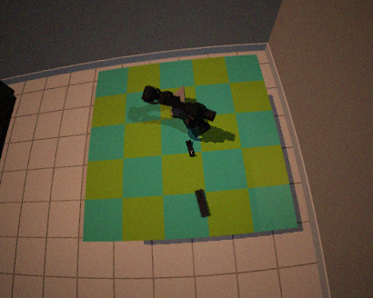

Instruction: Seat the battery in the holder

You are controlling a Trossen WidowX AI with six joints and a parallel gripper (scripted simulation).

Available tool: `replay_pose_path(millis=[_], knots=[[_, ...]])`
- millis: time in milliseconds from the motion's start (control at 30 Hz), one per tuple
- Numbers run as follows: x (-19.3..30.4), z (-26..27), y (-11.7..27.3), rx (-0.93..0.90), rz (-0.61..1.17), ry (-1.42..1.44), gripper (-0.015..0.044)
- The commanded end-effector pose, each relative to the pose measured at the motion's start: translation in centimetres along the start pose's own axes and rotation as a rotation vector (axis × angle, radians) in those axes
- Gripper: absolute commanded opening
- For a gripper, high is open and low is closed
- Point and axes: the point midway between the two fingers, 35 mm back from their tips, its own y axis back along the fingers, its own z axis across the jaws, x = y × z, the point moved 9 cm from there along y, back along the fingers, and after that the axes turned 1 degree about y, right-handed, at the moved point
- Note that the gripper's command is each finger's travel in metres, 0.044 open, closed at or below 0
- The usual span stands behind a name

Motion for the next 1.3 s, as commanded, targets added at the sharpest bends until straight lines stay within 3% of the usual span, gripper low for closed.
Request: replay_pose_path(millis=[0,967,1267], knots=[[-1.1,1.3,0.7,-0.009,0.003,0.128,0.0070],[-12.6,8.7,2.7,-0.009,0.003,1.218,0.0070],[-12.9,8.8,2.5,-0.003,0.017,1.246,0.0070]])
